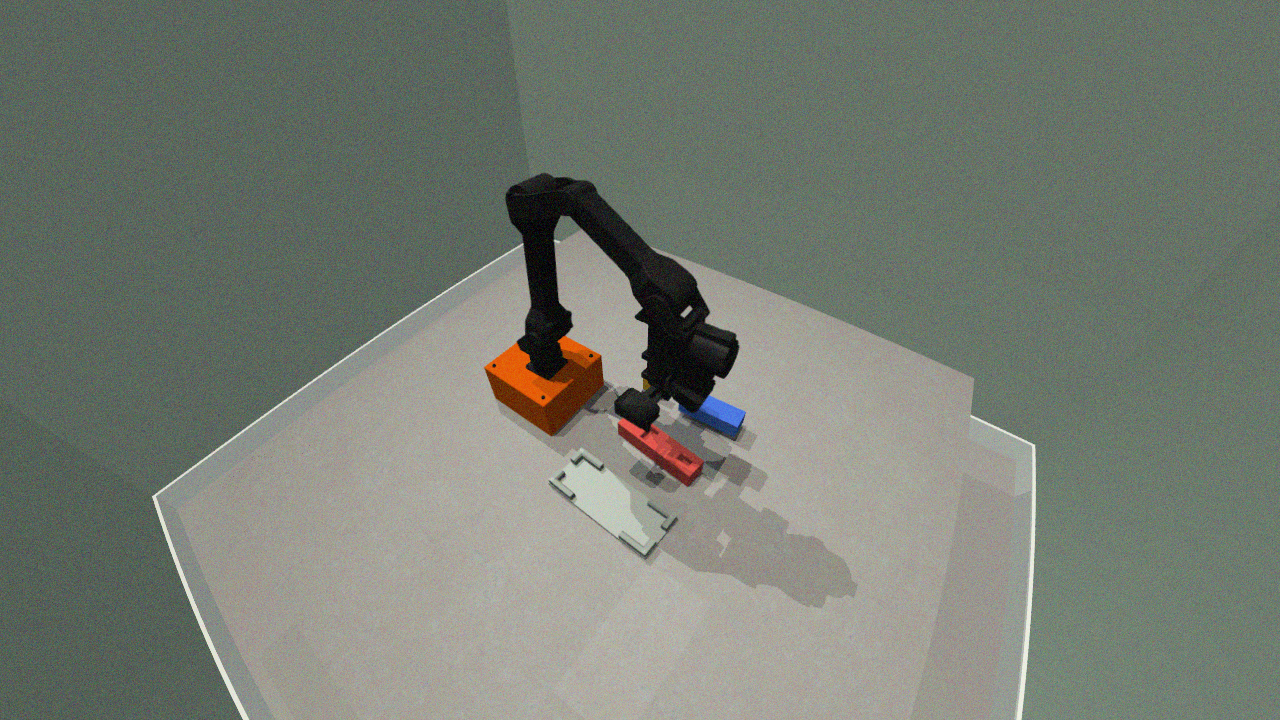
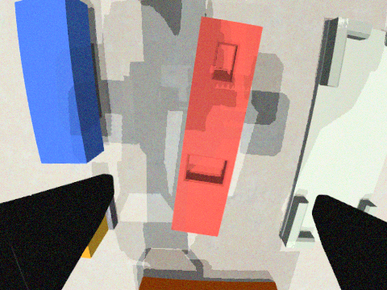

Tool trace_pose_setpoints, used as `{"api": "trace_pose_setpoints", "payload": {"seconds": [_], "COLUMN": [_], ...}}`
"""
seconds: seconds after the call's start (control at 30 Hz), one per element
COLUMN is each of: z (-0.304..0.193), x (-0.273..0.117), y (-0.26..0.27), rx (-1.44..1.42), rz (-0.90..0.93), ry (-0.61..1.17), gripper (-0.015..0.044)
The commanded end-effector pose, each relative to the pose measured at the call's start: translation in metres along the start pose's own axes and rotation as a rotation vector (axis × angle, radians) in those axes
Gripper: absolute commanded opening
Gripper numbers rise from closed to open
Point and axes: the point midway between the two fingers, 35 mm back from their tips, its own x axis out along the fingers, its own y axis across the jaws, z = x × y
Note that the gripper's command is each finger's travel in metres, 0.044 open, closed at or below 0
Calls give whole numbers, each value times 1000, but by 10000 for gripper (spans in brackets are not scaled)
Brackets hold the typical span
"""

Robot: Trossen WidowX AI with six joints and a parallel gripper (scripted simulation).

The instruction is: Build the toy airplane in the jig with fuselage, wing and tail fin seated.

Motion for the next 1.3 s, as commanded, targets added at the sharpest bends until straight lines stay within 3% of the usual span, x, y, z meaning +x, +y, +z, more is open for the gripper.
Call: {"api": "trace_pose_setpoints", "payload": {"seconds": [0.0,0.1,0.27,1.27], "z": [0,0,-1,-1], "x": [1,4,55,100], "y": [-2,-2,-1,1], "rx": [75,75,75,75], "rz": [26,26,26,26], "ry": [16,16,16,17], "gripper": [440,440,440,440]}}
